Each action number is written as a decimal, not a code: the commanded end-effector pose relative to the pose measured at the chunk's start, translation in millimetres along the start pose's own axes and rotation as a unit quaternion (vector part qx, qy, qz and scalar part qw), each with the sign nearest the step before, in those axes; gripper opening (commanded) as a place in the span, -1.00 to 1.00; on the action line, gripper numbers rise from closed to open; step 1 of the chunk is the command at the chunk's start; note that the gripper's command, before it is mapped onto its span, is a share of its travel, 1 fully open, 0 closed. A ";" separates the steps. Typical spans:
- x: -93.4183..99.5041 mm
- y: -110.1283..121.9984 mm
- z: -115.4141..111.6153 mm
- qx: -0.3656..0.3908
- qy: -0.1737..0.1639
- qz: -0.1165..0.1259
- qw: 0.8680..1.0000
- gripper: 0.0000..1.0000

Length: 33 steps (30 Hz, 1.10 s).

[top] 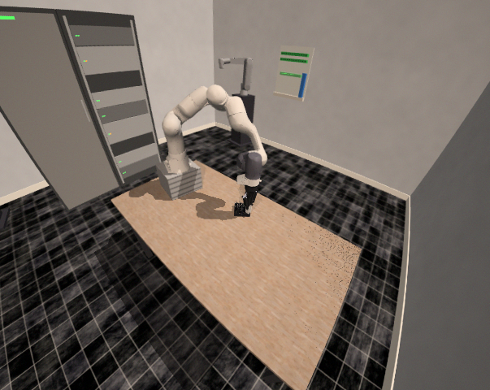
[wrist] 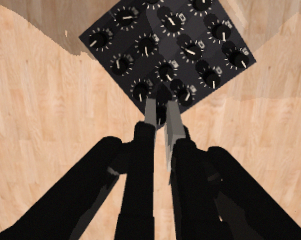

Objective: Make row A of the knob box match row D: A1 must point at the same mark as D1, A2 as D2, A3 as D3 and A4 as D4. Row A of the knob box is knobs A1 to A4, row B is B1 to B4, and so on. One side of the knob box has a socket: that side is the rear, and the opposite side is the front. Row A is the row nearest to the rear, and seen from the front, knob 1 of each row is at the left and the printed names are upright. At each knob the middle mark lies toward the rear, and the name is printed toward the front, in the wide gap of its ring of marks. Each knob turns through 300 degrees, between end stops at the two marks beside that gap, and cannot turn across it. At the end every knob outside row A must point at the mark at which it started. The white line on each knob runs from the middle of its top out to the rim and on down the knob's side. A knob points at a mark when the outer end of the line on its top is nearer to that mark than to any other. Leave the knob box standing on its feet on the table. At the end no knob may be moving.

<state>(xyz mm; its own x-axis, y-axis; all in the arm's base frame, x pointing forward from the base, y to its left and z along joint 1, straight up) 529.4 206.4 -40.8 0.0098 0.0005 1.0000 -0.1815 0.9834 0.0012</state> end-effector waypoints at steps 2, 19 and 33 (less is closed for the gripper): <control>-0.4 0.2 0.2 0.086 -0.006 -0.002 0.996 -0.90; -0.4 0.2 0.2 0.213 -0.006 -0.002 0.977 -0.90; -0.4 0.2 0.2 0.312 -0.006 -0.001 0.950 -0.90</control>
Point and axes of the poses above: the point where the finger pads meet when closed, its own x axis back along the fingers, its own y axis across the jaws, z = x × y, the point moved 8 cm from there along x, back along the fingers, and after that the axes turned 6 degrees about x, right-handed, at the moved point
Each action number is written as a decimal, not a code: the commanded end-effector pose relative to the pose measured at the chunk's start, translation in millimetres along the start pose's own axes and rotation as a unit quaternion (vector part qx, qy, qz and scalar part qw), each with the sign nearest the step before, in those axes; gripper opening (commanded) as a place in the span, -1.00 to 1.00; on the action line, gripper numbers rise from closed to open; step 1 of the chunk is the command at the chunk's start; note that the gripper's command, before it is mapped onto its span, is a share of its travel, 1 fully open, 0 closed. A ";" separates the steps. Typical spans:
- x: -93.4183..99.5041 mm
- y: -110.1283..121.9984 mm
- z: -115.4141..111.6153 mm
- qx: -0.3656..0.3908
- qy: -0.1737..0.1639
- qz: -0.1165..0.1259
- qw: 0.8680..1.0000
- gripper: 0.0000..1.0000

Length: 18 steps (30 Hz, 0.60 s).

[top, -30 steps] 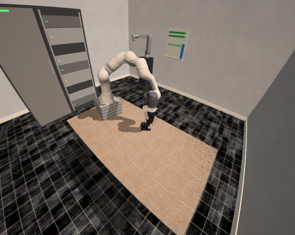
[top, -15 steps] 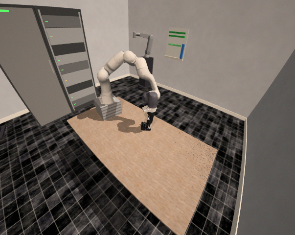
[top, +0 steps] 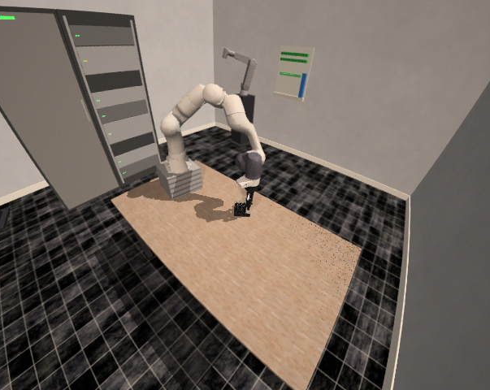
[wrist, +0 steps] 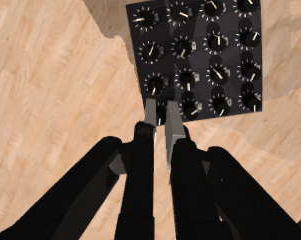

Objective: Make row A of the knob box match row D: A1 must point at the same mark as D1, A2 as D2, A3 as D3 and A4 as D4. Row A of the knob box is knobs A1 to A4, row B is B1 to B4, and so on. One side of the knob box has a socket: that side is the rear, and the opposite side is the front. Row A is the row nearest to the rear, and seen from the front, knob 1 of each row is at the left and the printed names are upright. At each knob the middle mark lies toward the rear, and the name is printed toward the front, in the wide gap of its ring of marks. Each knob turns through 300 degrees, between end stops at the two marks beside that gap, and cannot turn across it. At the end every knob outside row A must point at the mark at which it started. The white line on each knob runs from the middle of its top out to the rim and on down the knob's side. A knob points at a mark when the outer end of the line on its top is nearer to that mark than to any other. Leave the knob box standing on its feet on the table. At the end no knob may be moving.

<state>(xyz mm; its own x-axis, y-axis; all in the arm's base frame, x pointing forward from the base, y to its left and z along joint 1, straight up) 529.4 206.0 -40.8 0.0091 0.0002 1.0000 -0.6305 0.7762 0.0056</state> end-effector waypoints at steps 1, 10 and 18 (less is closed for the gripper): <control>-0.4 0.6 -0.2 0.074 -0.006 0.001 0.997 -0.90; -0.4 0.6 -0.2 0.110 -0.006 0.001 0.994 -0.90; -0.4 0.6 -0.2 0.130 -0.006 0.001 0.991 -0.90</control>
Point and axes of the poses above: the point where the finger pads meet when closed, its own x axis back along the fingers, its own y axis across the jaws, z = x × y, the point moved 8 cm from there along x, back along the fingers, and after that the axes turned 6 degrees about x, right-handed, at the moved point
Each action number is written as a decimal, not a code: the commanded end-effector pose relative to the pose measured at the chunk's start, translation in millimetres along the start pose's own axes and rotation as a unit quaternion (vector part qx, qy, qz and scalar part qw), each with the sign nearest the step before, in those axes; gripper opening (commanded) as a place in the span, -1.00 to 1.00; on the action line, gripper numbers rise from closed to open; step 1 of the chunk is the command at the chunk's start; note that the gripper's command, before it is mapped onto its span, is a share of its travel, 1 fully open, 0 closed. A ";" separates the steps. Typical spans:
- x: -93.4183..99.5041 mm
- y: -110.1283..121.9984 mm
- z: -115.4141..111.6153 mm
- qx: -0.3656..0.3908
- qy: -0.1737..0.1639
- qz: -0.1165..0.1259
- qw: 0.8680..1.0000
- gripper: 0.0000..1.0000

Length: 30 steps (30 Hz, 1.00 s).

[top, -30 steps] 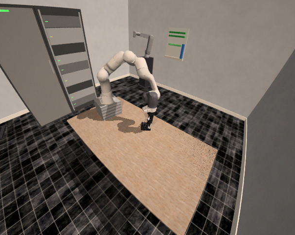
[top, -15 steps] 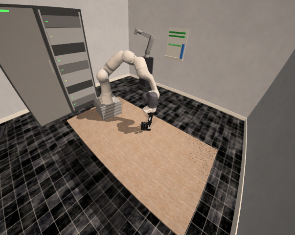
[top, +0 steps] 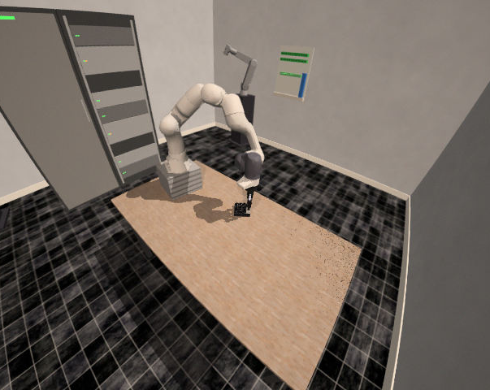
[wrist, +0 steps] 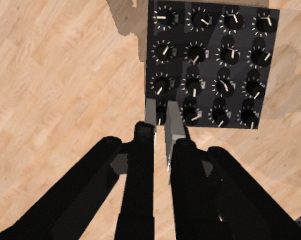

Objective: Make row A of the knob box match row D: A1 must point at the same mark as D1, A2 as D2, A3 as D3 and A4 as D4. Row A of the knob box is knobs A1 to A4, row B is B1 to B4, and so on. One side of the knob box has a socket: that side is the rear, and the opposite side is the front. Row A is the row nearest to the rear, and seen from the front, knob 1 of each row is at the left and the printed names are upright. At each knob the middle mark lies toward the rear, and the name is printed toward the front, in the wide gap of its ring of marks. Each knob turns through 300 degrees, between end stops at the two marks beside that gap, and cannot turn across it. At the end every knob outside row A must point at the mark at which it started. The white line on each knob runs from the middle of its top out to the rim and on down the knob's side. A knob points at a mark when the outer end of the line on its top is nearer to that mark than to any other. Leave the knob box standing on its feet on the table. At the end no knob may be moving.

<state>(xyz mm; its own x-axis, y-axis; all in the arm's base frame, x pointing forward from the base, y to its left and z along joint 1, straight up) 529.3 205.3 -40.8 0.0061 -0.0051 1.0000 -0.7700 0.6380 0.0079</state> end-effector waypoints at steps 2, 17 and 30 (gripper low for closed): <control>-0.4 0.8 -0.9 0.034 -0.003 0.002 0.999 -0.90; -0.4 0.8 -0.9 0.037 -0.003 0.002 0.999 -0.90; -0.4 0.8 -0.9 0.037 -0.003 0.002 0.999 -0.77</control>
Point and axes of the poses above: the point where the finger pads meet when closed, its own x axis back along the fingers, its own y axis across the jaws, z = x × y, the point moved 8 cm from there along x, back along the fingers, and after that the axes turned 6 degrees about x, right-handed, at the moved point
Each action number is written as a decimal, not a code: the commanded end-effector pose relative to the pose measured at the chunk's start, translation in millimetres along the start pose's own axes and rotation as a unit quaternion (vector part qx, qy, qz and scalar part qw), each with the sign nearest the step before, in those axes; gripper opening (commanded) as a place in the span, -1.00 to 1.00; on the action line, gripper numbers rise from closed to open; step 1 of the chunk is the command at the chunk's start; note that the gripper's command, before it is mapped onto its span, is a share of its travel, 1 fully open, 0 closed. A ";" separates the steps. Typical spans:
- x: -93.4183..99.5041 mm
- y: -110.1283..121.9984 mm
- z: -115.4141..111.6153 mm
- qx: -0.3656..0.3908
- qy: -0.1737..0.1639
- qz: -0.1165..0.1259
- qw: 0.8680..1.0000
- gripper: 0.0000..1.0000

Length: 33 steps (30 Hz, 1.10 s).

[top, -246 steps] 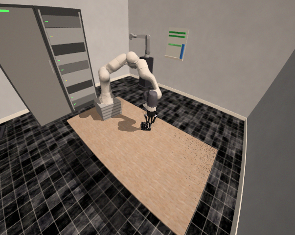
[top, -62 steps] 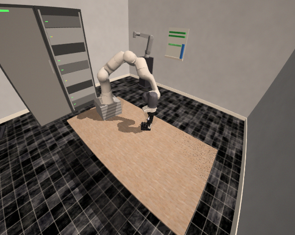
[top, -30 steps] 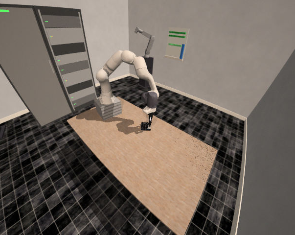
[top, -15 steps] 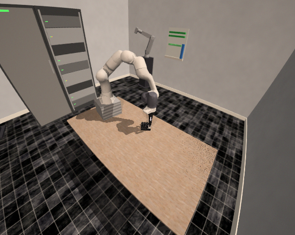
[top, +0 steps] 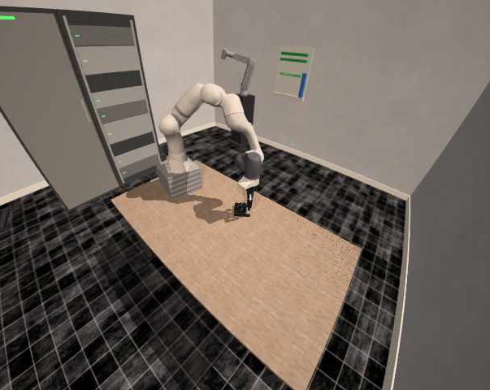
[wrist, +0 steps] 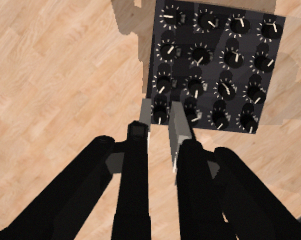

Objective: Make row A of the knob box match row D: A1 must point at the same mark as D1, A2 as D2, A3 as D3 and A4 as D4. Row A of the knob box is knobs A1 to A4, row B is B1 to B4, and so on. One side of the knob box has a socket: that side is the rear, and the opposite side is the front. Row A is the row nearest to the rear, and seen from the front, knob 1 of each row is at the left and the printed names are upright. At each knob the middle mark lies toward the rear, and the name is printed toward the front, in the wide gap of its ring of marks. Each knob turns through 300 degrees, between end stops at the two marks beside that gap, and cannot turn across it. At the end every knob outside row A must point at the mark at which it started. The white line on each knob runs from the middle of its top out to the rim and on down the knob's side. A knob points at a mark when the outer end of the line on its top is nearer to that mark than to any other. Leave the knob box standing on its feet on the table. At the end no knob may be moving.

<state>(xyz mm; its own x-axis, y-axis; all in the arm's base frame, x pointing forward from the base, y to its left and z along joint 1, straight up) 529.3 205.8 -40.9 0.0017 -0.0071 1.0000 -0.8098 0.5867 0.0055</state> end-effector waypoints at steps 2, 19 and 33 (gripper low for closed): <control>-0.3 0.5 -0.5 0.004 -0.001 0.001 1.000 -0.77; 3.5 0.5 -0.5 0.004 -0.001 0.001 1.000 -0.77; 33.7 0.6 -0.5 0.004 -0.001 0.001 1.000 -0.77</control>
<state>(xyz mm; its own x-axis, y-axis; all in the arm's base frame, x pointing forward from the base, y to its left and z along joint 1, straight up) 531.3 207.0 -12.3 -0.0085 -0.0099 0.9999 -0.8189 0.5739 -0.0013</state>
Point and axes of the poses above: the point where the finger pads meet when closed, its own x axis back along the fingers, its own y axis across the jaws, z = x × y, the point moved 8 cm from there along x, back along the fingers, and after that the axes turned 6 degrees about x, right-handed, at the moved point
